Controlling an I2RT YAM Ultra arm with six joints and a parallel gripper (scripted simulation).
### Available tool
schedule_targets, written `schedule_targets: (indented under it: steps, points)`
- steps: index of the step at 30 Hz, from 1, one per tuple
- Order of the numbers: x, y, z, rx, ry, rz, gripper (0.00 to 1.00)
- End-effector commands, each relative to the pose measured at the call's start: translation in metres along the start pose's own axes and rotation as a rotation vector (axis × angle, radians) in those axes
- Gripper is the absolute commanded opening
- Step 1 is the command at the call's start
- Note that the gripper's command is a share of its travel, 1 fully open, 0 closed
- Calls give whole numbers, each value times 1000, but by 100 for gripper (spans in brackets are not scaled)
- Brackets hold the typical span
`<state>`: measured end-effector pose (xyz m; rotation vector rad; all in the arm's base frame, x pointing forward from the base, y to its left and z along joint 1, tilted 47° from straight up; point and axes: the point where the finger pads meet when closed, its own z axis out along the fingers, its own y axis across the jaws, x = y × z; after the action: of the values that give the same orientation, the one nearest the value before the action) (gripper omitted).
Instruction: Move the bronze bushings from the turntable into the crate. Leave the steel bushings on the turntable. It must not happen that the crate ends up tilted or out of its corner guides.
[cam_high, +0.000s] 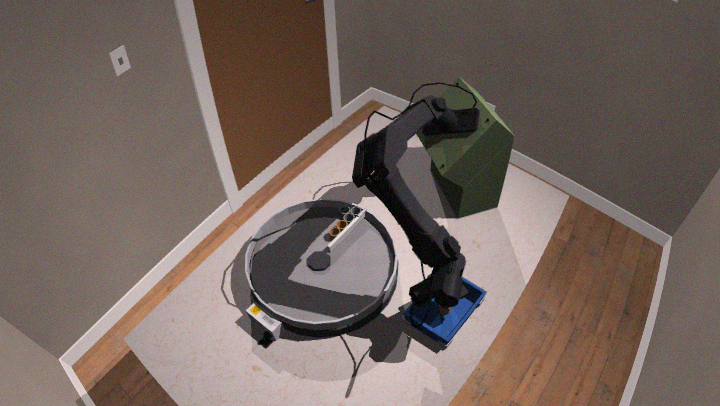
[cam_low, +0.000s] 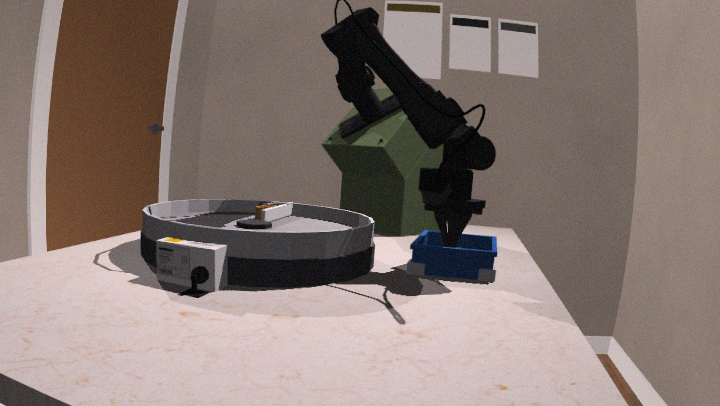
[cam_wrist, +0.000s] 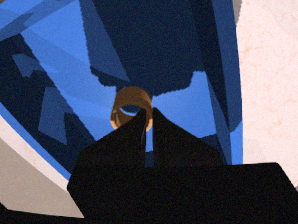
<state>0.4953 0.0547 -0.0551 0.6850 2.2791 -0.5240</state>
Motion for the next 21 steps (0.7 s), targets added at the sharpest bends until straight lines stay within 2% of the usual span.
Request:
schedule_targets:
  steps: [1,13,21]
  points:
    - [6,8,-13,-18,-13,-17,0]
    - [6,8,-13,-18,-13,-17,0]
    - [1,17,-9,-29,-21,-10,0]
